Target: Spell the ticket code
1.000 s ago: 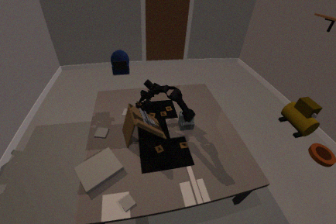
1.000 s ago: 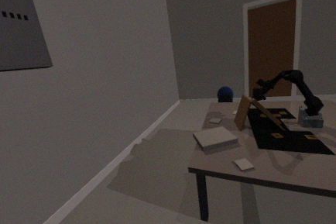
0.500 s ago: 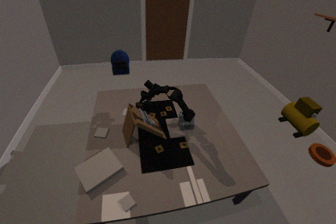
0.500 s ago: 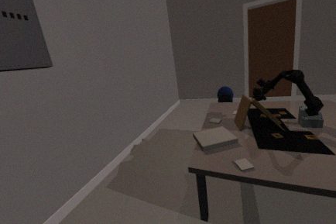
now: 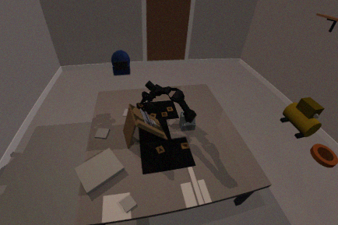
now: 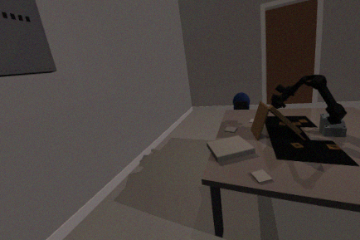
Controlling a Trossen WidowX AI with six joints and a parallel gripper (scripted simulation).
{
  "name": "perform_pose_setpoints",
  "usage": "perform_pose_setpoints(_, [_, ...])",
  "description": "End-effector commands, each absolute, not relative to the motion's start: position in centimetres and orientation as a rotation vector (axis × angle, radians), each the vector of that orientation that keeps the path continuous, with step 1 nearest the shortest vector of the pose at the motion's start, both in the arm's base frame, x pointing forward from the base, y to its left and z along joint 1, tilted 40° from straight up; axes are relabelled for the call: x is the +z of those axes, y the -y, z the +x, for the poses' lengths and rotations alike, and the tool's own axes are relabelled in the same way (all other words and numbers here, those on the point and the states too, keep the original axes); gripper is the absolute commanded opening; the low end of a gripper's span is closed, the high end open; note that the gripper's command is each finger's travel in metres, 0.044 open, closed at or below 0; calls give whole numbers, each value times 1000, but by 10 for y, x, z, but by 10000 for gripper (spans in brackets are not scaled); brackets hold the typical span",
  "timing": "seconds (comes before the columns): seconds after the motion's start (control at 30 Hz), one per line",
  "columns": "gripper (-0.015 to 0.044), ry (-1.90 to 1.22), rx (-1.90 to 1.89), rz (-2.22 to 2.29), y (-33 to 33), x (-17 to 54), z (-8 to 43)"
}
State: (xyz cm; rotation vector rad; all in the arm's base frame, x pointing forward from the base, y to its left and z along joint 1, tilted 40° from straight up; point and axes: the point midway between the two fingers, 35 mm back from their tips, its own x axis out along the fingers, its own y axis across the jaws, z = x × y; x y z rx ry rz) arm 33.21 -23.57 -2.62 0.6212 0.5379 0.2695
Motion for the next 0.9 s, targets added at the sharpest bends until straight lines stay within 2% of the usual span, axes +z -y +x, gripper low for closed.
perform_pose_setpoints(0.0, [0,-537,265,616,235,-23,332])
perform_pose_setpoints(0.87, [0,-537,266,617,224,-15,331])
